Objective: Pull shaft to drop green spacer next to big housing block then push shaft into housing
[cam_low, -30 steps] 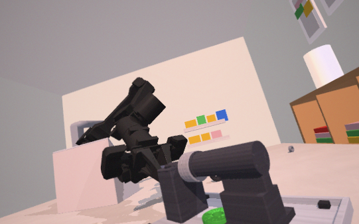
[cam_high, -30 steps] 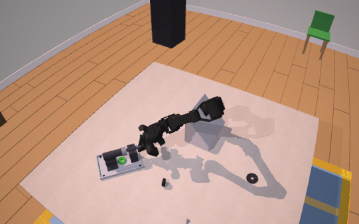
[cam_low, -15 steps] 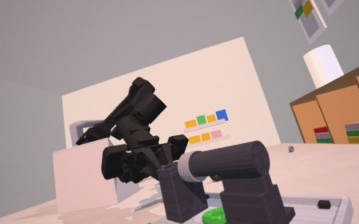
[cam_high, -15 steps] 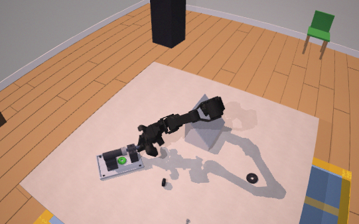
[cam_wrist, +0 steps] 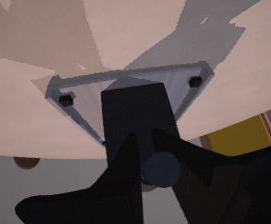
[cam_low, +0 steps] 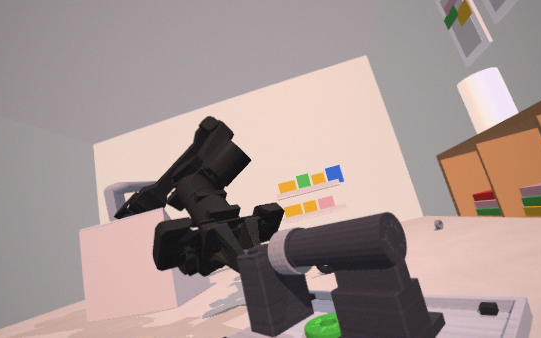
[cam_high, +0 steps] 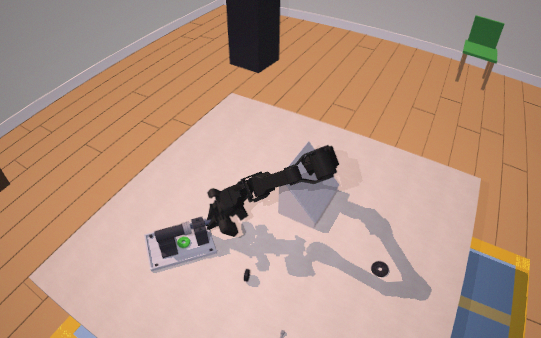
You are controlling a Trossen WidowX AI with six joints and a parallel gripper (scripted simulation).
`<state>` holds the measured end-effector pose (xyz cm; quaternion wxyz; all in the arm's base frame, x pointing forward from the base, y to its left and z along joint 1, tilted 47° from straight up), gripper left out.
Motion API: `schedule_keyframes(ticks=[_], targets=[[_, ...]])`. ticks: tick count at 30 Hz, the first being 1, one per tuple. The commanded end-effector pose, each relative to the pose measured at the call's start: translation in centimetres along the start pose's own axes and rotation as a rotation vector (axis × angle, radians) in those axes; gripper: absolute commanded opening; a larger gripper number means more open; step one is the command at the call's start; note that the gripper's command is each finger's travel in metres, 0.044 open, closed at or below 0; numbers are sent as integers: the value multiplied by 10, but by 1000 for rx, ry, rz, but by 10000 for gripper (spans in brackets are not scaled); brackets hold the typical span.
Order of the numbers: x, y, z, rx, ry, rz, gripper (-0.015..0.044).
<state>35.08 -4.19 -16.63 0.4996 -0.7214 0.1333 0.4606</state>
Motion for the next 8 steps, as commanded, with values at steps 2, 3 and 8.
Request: schedule_keyframes(ticks=[2,3,8], targets=[[0,0,0,0,1,0,131],[0,0,0,0,1,0,158],[0,0,0,0,1,0,289]])
Point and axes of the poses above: the point midway between the two fingers, 35 mm back from their tips, its own x axis out along the fingers, its own y axis across the jaws, z = x × y, the point moved 1 cm from there along -x, back along the fingers, and after that the axes turned 9 degrees about x, right-handed, at the moved point
